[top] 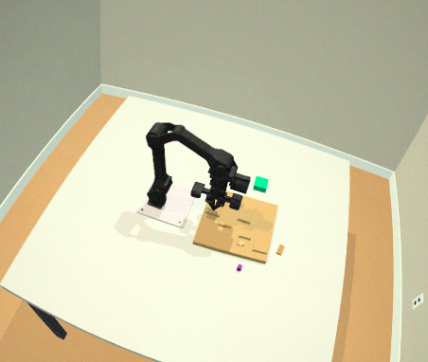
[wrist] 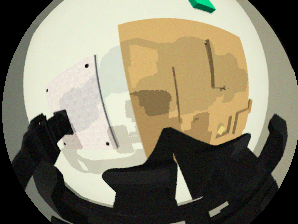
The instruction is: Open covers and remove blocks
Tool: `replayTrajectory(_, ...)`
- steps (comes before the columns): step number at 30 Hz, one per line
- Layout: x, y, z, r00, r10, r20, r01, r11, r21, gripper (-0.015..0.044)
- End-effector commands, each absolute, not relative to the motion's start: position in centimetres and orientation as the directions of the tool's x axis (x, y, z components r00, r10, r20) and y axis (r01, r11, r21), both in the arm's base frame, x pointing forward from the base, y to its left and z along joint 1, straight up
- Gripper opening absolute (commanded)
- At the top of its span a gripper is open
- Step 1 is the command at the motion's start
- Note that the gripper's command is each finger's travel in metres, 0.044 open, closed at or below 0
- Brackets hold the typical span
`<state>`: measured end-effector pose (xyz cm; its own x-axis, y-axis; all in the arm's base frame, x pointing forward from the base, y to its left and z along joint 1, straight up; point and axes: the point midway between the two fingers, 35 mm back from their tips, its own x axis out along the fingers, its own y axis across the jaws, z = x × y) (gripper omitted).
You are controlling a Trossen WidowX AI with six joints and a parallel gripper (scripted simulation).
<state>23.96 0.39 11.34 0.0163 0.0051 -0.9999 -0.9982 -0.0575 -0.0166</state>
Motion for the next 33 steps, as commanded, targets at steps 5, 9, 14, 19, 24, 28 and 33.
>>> replayTrajectory(5,23.69,0.4,11.26,0.018,0.003,-1.0,-0.997,-0.074,-0.018,0.0)
replayTrajectory(9,23.69,0.4,11.26,0.018,0.003,-1.0,-0.997,-0.074,-0.018,0.0)
replayTrajectory(14,23.69,0.4,11.26,0.018,0.003,-1.0,-0.997,-0.074,-0.018,0.0)
replayTrajectory(19,23.69,0.4,11.26,0.018,0.003,-1.0,-0.997,-0.074,-0.018,0.0)
replayTrajectory(24,23.69,0.4,11.26,0.018,0.003,-1.0,-0.997,-0.074,-0.018,0.0)
replayTrajectory(28,23.69,0.39,11.24,0.018,0.003,-1.0,-0.997,-0.074,-0.018,0.0)
replayTrajectory(33,23.74,0.39,10.93,0.018,0.003,-1.0,-0.997,-0.074,-0.018,0.0)
